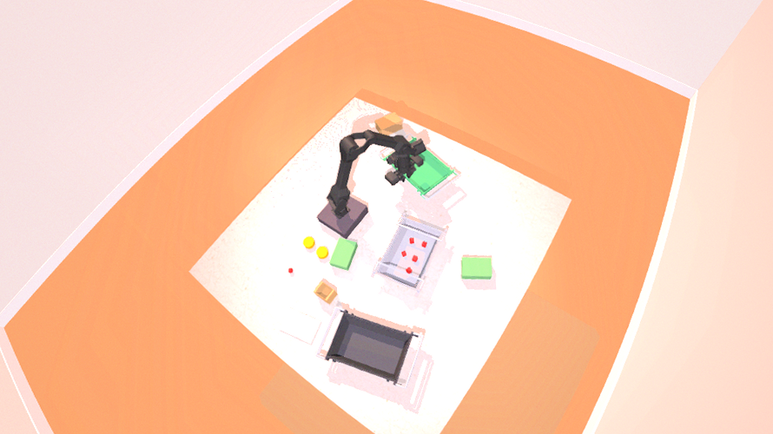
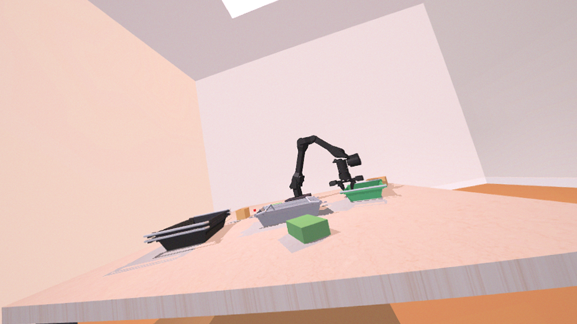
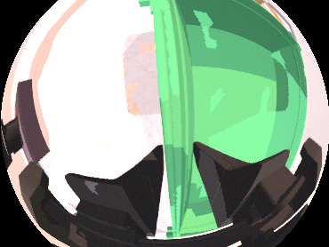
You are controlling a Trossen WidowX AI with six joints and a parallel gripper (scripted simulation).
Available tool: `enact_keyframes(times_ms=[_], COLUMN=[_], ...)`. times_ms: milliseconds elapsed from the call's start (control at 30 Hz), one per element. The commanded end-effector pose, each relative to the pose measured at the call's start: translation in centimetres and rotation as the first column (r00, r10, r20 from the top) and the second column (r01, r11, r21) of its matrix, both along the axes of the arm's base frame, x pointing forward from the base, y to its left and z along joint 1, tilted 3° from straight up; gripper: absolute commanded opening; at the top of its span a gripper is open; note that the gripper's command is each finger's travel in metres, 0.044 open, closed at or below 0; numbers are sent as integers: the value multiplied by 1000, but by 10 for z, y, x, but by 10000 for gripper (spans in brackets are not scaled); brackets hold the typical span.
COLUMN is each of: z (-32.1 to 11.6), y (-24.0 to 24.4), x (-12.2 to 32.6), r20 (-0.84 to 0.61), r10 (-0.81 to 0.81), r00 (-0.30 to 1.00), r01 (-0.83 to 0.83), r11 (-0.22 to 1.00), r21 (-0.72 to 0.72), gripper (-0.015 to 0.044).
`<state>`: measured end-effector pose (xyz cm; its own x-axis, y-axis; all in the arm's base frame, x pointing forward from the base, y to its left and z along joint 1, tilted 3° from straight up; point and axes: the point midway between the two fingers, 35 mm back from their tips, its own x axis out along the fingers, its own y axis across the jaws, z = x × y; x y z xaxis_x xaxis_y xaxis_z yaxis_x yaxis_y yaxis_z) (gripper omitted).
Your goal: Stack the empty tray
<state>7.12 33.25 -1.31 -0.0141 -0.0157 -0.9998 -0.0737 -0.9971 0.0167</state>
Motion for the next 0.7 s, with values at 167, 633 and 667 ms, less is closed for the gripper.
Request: enact_keyframes(times_ms=[167,633,667], z=[0,34,41], y=[-2,2,2], x=[-1,1,1], r20=[-2,-2,-2], r10=[3,3,3], r00=[1000,1000,1000], r01=[-3,-3,-3], r11=[1000,1000,1000], r21=[-7,-7,-7], gripper=[68,0,0])
